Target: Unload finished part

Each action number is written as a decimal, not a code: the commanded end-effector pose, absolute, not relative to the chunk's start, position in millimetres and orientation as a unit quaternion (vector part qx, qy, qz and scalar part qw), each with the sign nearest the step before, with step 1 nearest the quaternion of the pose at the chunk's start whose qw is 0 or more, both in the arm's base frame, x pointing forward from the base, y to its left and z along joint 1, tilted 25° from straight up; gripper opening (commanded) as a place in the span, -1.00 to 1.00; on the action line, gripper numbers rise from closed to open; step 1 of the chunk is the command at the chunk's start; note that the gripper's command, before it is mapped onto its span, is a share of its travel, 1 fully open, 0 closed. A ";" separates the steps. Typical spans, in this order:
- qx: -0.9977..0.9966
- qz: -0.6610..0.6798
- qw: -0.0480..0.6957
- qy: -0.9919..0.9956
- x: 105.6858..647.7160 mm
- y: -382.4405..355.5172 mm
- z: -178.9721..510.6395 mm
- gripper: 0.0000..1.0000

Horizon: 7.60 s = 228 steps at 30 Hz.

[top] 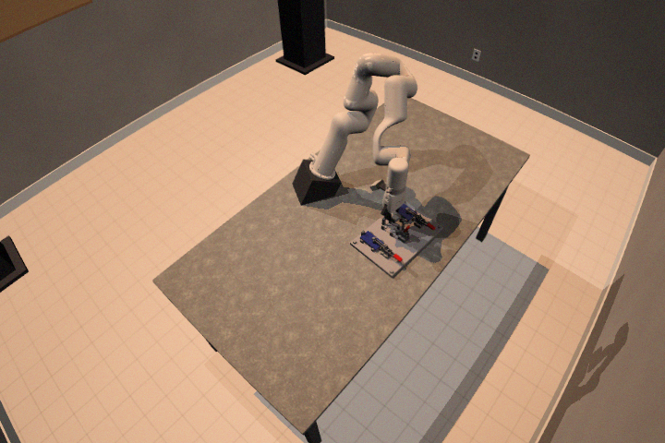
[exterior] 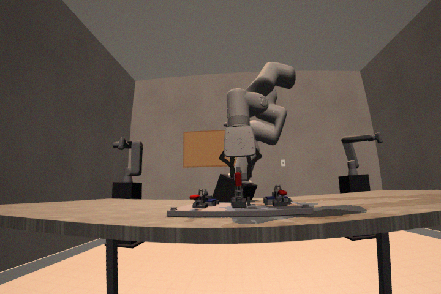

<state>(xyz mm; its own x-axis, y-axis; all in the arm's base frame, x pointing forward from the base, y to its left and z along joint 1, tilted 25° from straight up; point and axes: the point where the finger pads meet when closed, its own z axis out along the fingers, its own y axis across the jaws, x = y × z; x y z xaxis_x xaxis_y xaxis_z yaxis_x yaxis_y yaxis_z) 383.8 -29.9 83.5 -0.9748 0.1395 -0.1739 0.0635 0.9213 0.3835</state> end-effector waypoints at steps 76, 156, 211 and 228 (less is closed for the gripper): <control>0.052 0.191 0.101 0.975 398.9 171.0 168.4 -1.00; 0.052 0.191 0.101 0.975 414.0 199.1 106.7 -1.00; 0.052 0.191 0.101 0.975 417.2 204.6 93.3 -1.00; 0.052 0.191 0.101 0.975 418.3 206.4 88.6 -1.00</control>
<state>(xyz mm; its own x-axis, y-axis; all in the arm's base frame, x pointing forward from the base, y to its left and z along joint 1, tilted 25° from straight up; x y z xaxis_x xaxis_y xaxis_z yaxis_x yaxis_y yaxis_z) 417.1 206.0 88.0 -0.9748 0.1398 -0.1737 0.0643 0.9221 0.3815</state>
